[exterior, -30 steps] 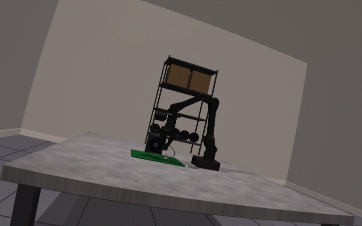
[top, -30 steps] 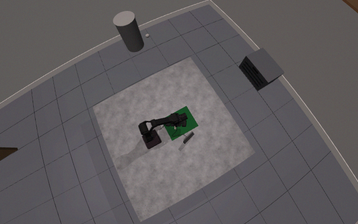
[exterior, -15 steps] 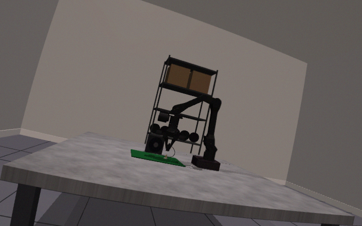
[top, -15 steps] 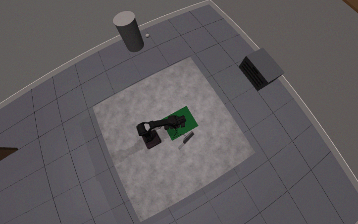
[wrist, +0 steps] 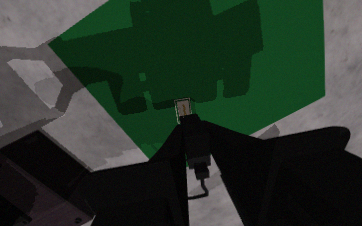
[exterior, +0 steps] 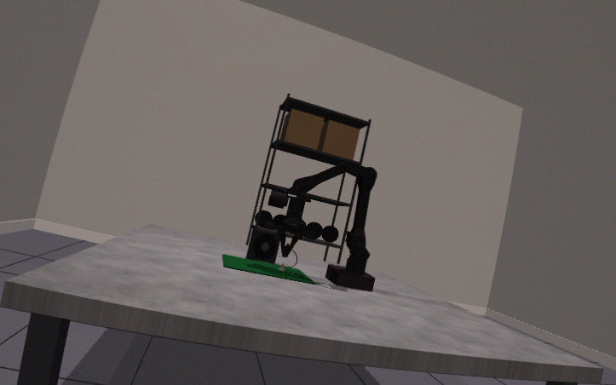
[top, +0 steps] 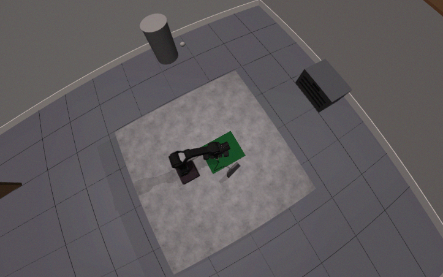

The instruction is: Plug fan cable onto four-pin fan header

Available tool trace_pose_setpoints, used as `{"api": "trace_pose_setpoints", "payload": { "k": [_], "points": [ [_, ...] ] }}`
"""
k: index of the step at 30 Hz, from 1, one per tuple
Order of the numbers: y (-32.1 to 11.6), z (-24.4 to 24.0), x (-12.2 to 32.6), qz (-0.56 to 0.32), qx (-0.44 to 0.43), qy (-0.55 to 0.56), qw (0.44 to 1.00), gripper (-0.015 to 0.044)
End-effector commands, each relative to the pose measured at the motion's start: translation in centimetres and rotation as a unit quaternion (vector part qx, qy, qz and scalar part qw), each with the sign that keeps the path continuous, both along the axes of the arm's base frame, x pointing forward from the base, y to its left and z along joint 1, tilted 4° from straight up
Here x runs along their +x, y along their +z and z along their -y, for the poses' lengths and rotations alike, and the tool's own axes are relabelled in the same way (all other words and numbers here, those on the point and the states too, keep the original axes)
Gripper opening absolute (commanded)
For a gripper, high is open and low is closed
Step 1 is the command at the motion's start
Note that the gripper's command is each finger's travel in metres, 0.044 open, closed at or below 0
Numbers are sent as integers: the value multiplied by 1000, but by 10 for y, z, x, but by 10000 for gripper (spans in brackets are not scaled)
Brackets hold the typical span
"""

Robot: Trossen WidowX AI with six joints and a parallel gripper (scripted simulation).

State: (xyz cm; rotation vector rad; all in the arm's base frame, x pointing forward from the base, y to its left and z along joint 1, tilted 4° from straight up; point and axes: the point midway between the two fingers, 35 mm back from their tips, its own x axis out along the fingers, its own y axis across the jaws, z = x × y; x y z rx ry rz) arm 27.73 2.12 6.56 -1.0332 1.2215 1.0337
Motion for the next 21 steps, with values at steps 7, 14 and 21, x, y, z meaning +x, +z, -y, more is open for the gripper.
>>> {"api": "trace_pose_setpoints", "payload": {
  "k": [7, 14, 21],
  "points": [
    [-22, -3, 1, -1, 3, -4, 1000, 0],
    [-22, -3, 1, -1, 3, -4, 1000, 0],
    [-22, -3, 1, -1, 3, -4, 1000, 0]
  ]
}}
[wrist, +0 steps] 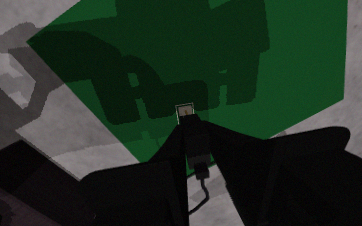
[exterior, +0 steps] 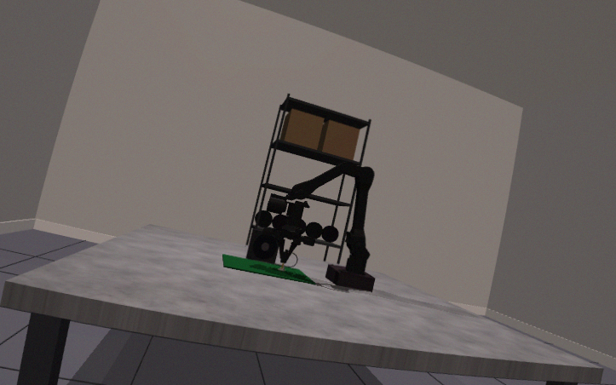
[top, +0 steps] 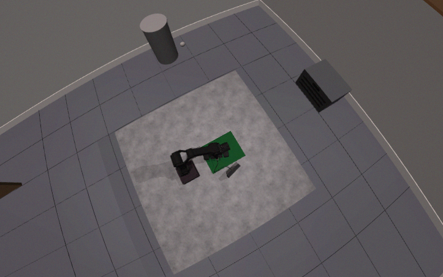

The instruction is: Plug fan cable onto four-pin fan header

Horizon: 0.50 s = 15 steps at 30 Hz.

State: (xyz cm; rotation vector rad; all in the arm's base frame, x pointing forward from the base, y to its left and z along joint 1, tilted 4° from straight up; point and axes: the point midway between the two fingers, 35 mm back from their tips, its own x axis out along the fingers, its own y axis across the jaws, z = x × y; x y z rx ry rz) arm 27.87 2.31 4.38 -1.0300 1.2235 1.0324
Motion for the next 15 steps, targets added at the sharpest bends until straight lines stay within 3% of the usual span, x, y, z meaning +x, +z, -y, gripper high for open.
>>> {"api": "trace_pose_setpoints", "payload": {
  "k": [1, 15],
  "points": [
    [-1, -1, 0, 0, 2, -2, 1000, 0],
    [-4, -1, 0, 0, 2, -3, 1000, 0]
  ]
}}
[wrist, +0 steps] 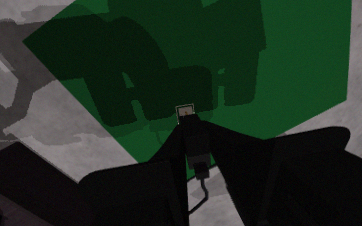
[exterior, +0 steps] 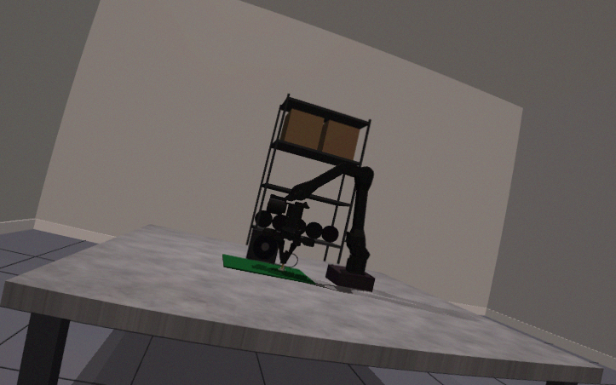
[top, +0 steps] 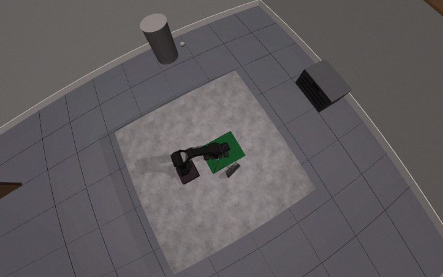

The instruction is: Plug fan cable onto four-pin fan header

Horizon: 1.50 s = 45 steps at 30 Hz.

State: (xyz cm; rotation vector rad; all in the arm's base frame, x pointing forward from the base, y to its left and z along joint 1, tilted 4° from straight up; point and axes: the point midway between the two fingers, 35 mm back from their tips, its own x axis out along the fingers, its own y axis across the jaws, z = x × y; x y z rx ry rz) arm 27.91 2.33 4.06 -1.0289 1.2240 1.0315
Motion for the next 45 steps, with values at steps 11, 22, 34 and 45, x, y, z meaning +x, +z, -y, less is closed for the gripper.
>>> {"api": "trace_pose_setpoints", "payload": {
  "k": [11, 22, 34, 45],
  "points": [
    [-4, -1, 0, 0, 2, -2, 1000, 0],
    [-8, -1, 0, 0, 2, -3, 1000, 0],
    [-16, -2, 1, 0, 2, -3, 1000, 0],
    [-18, -1, 1, 1, 1, -1, 1000, 79]
  ]
}}
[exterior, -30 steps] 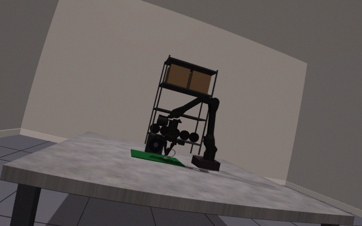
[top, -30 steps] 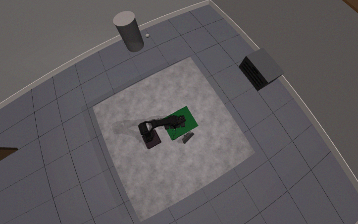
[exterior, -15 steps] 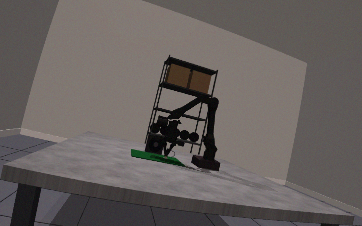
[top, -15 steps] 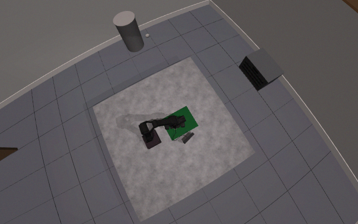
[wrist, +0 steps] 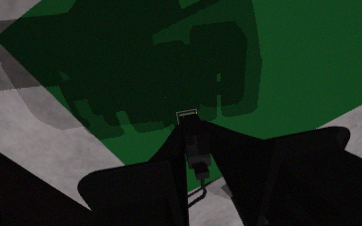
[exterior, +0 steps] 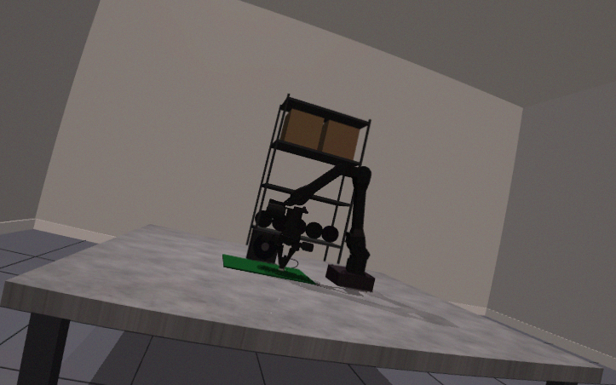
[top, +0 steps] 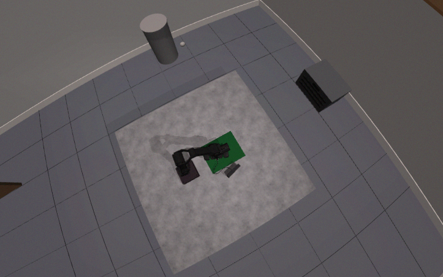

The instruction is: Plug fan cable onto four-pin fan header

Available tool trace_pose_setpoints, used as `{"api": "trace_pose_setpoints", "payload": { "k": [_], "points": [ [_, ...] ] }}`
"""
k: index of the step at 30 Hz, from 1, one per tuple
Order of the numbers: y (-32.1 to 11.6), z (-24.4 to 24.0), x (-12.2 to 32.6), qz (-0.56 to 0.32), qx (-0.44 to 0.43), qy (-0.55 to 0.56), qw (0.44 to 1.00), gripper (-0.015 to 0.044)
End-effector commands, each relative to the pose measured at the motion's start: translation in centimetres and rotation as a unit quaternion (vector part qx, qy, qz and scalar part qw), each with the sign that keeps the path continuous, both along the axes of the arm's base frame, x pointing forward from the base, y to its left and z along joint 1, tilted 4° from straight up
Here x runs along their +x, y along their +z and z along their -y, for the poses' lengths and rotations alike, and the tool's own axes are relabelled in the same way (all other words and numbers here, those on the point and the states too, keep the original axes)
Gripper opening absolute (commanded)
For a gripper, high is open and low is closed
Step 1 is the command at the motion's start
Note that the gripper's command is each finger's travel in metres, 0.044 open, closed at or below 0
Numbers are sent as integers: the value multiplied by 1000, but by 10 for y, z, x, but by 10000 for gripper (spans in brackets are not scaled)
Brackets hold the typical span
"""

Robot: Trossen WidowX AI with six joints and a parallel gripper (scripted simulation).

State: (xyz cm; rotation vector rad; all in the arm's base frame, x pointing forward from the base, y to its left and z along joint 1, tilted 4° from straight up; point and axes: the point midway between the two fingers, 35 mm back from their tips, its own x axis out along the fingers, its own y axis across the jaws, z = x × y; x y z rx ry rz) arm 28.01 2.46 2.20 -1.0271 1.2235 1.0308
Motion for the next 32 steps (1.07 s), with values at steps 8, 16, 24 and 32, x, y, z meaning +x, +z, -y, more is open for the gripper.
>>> {"api": "trace_pose_setpoints", "payload": {
  "k": [8, 16, 24, 32],
  "points": [
    [0, 0, 0, 1, 0, 0, 1000, 260],
    [55, 3, -3, 0, 1, -2, 1000, 260],
    [62, -59, 19, 0, 4, -2, 1000, 260],
    [65, -114, 26, 1, 8, -2, 1000, 260]
  ]
}}
